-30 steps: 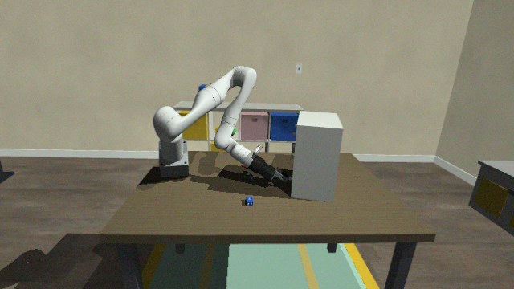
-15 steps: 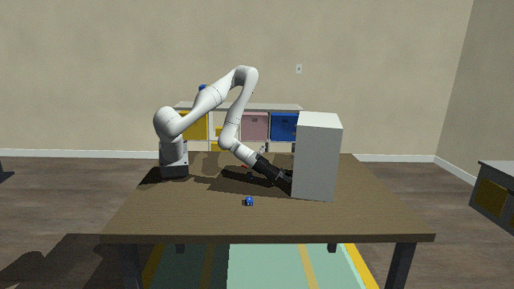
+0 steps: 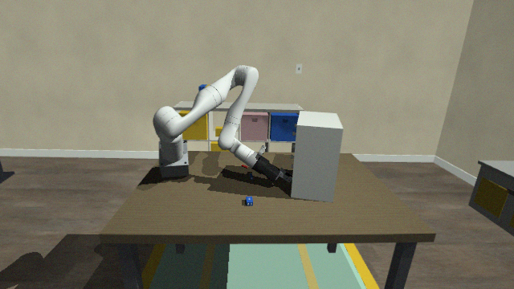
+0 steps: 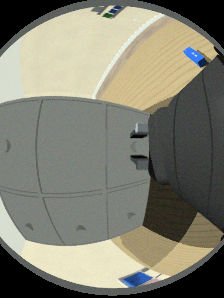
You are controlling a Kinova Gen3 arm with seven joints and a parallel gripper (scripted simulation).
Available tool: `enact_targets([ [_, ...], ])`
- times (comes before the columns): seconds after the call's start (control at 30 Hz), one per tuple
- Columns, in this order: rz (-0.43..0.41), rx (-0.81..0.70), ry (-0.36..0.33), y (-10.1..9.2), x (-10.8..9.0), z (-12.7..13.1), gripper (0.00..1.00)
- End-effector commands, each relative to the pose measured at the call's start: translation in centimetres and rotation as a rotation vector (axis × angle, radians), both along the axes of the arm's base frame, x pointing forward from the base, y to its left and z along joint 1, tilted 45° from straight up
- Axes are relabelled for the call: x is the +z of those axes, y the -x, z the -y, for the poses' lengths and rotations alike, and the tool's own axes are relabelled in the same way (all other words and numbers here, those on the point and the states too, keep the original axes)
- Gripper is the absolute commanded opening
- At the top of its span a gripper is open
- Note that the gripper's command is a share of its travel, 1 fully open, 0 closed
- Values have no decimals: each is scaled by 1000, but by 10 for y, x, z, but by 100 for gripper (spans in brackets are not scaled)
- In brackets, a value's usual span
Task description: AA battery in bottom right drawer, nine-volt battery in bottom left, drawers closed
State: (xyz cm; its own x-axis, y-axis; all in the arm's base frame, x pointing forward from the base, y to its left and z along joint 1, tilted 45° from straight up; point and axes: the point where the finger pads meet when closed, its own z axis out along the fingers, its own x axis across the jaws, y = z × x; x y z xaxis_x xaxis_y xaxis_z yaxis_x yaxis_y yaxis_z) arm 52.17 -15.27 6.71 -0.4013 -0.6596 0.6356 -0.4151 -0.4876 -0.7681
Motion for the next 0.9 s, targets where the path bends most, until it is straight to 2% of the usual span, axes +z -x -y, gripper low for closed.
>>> enact_targets([
  [0.0, 1, 1, 0, 0, 1, -1, 67],
  [0.3, 1, 1, 0, 0, 1, -1, 67],
  [0.33, 1, 1, 0, 0, 1, -1, 37],
  [0.87, 1, 1, 0, 0, 1, -1, 37],
])
